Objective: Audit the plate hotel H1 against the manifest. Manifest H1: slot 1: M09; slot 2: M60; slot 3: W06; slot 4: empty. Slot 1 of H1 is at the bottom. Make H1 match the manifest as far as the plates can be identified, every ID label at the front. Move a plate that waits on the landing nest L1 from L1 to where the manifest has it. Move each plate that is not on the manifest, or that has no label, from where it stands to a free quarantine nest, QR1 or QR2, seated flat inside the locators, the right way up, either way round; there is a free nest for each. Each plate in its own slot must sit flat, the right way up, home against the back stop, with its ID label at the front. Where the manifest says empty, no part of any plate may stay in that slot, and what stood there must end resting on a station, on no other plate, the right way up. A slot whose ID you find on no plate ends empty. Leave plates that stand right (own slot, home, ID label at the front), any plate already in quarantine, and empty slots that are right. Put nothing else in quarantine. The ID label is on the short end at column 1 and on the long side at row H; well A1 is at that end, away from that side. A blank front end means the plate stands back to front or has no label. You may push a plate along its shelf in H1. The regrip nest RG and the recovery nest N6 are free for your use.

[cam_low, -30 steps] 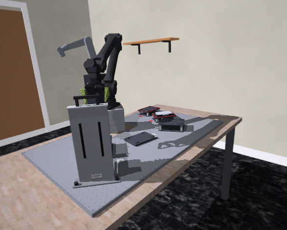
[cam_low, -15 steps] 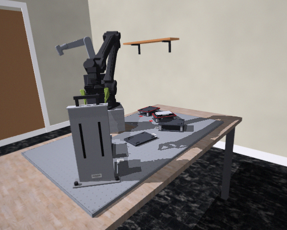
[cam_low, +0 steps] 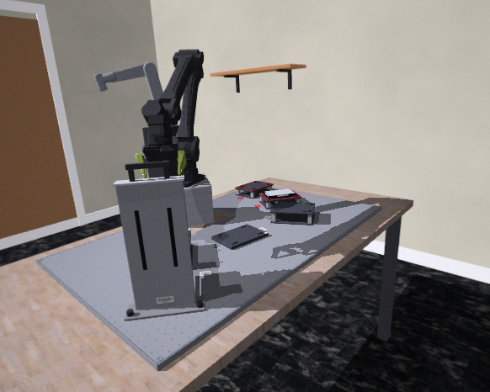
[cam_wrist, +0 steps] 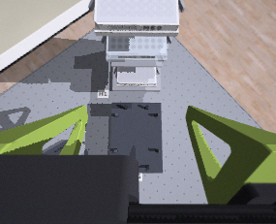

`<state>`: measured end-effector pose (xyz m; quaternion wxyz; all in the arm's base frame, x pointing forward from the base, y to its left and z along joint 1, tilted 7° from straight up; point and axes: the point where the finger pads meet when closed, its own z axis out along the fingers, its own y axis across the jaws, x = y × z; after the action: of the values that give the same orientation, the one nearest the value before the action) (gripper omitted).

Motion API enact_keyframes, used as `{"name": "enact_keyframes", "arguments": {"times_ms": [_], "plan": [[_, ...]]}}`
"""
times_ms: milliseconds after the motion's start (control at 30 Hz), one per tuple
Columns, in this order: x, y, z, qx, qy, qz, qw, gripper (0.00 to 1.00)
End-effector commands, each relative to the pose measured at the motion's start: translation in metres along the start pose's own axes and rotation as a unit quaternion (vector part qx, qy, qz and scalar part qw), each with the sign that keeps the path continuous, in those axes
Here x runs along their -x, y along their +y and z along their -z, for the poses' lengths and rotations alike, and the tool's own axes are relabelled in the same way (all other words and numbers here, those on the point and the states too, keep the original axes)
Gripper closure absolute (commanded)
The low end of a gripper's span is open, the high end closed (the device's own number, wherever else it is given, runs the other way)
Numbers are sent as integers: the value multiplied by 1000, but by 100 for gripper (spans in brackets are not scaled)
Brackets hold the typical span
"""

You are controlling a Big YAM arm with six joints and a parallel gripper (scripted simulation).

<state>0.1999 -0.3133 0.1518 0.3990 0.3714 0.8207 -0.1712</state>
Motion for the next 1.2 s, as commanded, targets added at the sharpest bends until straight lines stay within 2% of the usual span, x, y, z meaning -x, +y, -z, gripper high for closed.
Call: {"name": "enact_keyframes", "arguments": {"times_ms": [0,133,233,300,433,467,533,567,733,800,867,1000,1033,1100,1167], "plan": [[46,-1,2,-1,-41,7,999,0],[50,-1,-2,-2,-41,7,999,0],[42,0,-7,0,-32,5,999,0],[55,0,-7,-1,-41,7,999,0],[56,0,-9,-1,-41,7,999,0],[21,1,-16,0,-12,2,1000,0],[53,0,-13,0,-35,6,999,0],[60,0,-13,-1,-41,6,999,0],[63,0,-18,-1,-40,6,999,0],[56,1,-22,0,-32,5,999,0],[68,0,-22,-1,-41,6,999,0],[70,0,-24,-1,-41,7,999,0],[36,1,-30,0,-13,1,1000,0],[69,1,-28,0,-38,6,999,0],[75,0,-29,-1,-41,6,999,0]]}}
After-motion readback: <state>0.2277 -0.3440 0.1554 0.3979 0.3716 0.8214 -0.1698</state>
